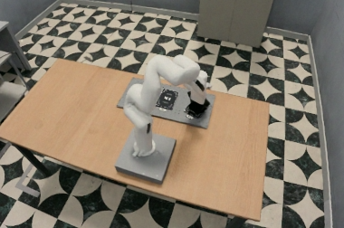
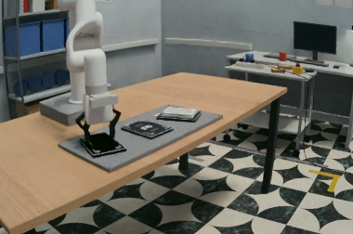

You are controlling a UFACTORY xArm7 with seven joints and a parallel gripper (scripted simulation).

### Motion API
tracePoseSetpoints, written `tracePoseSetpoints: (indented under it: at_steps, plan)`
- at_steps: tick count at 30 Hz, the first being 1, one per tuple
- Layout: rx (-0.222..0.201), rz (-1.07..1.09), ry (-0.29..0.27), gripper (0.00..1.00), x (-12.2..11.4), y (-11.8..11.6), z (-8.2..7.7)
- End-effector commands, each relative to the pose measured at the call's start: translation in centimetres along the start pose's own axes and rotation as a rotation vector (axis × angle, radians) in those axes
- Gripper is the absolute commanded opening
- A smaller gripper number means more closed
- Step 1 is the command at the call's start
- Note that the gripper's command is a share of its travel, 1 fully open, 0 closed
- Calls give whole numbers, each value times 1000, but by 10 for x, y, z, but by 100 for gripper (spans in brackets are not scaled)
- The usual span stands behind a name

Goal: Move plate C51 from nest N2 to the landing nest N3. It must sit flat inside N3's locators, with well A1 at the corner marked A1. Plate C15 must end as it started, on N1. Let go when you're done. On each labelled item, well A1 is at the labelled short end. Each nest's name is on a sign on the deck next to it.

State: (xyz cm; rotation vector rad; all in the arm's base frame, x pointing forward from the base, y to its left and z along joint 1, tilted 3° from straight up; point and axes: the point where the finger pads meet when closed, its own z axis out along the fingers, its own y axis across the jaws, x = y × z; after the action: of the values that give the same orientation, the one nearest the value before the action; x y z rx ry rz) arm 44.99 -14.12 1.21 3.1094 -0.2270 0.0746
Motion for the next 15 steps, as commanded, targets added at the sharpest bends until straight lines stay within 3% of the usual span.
tracePoseSetpoints:
  at_steps: [1,15]
  plan:
    - [-1,0,5,100,2,0,0]
    - [-1,0,5,100,2,0,6]
